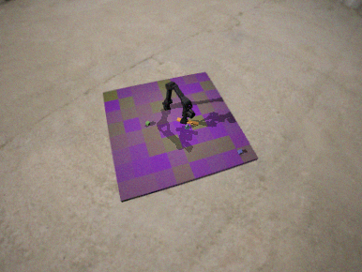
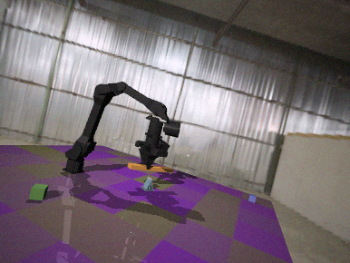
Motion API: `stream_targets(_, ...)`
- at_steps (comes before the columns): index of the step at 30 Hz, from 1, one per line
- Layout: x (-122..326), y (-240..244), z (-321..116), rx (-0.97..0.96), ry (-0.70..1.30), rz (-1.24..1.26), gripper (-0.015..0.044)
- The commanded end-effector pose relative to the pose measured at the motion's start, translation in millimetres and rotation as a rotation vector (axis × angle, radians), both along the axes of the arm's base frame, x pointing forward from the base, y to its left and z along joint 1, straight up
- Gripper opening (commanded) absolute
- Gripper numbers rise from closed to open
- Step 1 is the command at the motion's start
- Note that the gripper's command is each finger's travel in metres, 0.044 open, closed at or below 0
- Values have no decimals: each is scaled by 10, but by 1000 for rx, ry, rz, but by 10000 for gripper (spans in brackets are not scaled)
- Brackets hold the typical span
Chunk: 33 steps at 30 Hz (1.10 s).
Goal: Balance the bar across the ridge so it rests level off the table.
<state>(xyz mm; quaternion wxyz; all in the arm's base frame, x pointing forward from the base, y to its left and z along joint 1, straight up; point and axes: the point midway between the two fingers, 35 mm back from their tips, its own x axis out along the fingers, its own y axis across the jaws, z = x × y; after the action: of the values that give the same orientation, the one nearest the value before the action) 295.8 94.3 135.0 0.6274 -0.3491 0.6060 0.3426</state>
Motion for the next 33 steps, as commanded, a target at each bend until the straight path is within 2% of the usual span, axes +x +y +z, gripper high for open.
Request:
stream_targets(1,11,4,-52,3,0,10,0)
stream_targets(16,49,-15,-273,2,-1,38,0)
stream_targets(33,51,-15,-275,2,-1,38,0)
